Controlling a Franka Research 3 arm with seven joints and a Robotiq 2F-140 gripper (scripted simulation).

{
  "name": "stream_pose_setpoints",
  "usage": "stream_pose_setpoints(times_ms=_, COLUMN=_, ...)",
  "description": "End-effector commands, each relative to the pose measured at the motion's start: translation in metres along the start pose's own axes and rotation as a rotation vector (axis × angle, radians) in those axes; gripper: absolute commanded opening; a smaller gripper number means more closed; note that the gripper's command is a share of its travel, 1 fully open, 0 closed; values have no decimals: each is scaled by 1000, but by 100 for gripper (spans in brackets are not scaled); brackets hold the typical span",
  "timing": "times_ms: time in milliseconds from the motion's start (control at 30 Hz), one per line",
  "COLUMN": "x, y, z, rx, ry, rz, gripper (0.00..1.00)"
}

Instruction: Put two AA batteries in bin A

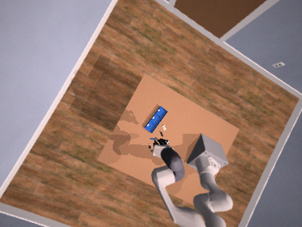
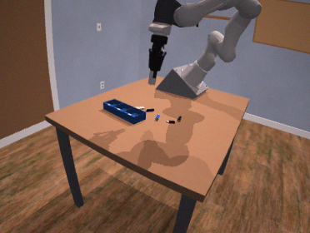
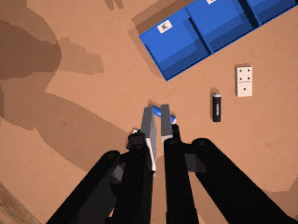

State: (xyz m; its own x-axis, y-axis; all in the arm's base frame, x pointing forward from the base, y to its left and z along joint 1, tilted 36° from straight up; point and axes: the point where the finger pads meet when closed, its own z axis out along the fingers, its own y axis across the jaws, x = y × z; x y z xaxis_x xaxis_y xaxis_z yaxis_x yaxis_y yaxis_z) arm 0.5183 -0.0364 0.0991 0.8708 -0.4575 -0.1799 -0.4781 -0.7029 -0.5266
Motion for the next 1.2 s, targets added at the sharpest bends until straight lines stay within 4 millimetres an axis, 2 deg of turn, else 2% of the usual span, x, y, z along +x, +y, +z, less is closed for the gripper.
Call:
stream_pose_setpoints(times_ms=0, x=-9, y=5, z=0, rx=4, ry=-27, rz=-155, gripper=5)
stream_pose_setpoints(times_ms=300, x=-17, y=14, z=-2, rx=3, ry=-58, rz=-277, gripper=5)
stream_pose_setpoints(times_ms=367, x=-26, y=22, z=-4, rx=1, ry=-72, rz=-305, gripper=5)
stream_pose_setpoints(times_ms=500, x=-26, y=22, z=-4, rx=4, ry=-84, rz=-361, gripper=5)
stream_pose_setpoints(times_ms=567, x=-34, y=31, z=-6, rx=2, ry=-98, rz=-389, gripper=5)
stream_pose_setpoints(times_ms=733, x=-34, y=31, z=-6, rx=7, ry=-110, rz=-449, gripper=5)
stream_pose_setpoints(times_ms=800, x=-43, y=39, z=-9, rx=8, ry=-126, rz=-483, gripper=5)
stream_pose_setpoints(times_ms=1167, x=-43, y=39, z=-9, rx=13, ry=-136, rz=-531, gripper=5)
